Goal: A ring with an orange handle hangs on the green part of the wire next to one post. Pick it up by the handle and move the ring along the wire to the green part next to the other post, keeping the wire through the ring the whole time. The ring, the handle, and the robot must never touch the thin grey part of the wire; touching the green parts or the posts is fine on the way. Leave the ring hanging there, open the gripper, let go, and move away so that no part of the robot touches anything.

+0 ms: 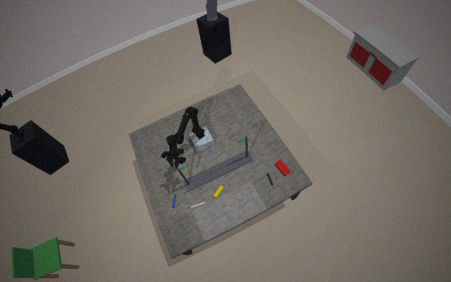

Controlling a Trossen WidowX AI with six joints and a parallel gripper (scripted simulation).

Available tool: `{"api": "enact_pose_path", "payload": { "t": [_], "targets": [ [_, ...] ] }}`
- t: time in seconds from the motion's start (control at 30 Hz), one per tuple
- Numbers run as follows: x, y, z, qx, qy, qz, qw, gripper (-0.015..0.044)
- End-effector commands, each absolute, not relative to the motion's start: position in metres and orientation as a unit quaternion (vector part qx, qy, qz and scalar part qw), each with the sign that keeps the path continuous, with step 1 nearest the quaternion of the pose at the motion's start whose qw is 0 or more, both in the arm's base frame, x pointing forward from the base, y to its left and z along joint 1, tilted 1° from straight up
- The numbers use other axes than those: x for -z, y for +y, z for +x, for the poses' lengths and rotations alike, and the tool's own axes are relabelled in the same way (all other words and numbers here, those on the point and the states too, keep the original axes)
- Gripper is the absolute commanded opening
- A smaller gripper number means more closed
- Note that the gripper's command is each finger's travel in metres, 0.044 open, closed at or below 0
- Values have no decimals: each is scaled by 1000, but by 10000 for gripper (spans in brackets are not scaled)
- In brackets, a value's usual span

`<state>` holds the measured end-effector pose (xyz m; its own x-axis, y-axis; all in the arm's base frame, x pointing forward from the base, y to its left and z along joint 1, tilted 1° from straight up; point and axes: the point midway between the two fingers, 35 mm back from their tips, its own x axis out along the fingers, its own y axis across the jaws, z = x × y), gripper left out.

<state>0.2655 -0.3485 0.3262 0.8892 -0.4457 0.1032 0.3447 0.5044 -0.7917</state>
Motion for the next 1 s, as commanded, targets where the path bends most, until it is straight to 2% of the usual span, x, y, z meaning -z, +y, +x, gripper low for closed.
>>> {"api": "enact_pose_path", "payload": {
  "t": [0.0, 0.37, 0.7, 0.97],
  "targets": [
    [-280, -368, 245, 235, 72, -373, 895, 160],
    [-162, -352, 220, 181, 60, -217, 957, 160],
    [-77, -293, 191, 124, 44, -46, 990, 160],
    [-60, -272, 185, 106, 39, 5, 994, 160]
  ]
}}
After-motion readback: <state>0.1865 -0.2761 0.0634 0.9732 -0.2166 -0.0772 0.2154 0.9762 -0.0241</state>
